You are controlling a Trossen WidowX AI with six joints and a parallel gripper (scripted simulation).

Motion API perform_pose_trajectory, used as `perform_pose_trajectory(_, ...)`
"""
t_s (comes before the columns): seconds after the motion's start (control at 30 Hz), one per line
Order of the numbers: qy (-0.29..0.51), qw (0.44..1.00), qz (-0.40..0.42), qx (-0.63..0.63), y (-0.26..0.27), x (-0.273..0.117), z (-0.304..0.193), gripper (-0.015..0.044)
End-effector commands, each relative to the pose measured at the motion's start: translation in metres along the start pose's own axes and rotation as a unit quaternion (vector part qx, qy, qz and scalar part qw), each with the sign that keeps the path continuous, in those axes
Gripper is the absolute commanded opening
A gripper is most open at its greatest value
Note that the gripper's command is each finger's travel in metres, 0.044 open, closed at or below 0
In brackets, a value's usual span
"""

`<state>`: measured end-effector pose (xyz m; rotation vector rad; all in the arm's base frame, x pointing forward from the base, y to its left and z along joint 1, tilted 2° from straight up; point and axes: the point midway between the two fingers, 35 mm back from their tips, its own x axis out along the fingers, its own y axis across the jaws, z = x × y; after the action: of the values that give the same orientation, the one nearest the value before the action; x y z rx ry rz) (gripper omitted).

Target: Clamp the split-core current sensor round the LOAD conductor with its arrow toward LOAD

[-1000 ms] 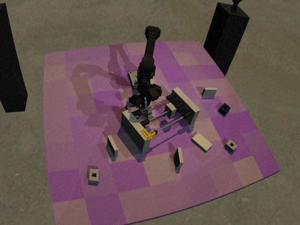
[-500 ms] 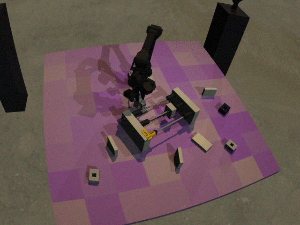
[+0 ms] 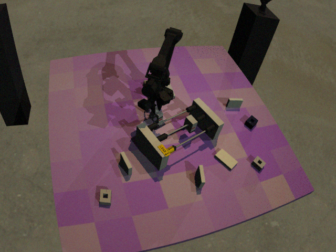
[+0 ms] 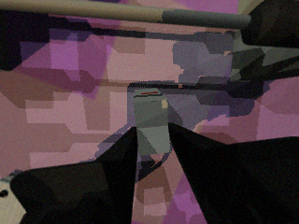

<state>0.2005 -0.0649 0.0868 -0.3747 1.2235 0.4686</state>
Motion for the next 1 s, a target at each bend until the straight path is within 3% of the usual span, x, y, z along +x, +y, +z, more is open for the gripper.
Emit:
perform_pose_trajectory(0.0, 0.000, 1.000, 0.000, 0.000, 0.000, 0.000, 0.000, 0.0184)
perform_pose_trajectory(0.13, 0.000, 1.000, 0.000, 0.000, 0.000, 0.000, 0.000, 0.0286)
perform_pose_trajectory(0.3, 0.000, 1.000, 0.000, 0.000, -0.001, -0.003, 0.000, 0.0286)
perform_pose_trajectory(0.47, -0.002, 1.000, 0.000, -0.002, 0.000, -0.054, -0.002, 0.0286)
perform_pose_trajectory(0.63, -0.002, 1.000, 0.000, -0.003, 0.001, -0.056, -0.002, 0.0286)
perform_pose_trajectory(0.67, -0.001, 1.000, 0.000, 0.004, 0.001, -0.056, -0.002, 0.0312)
perform_pose_trajectory(0.8, 0.022, 0.990, 0.002, 0.142, 0.001, -0.055, 0.002, 0.0320)
perform_pose_trajectory(0.97, 0.056, 0.937, -0.012, 0.344, 0.000, -0.054, 0.009, 0.0320)
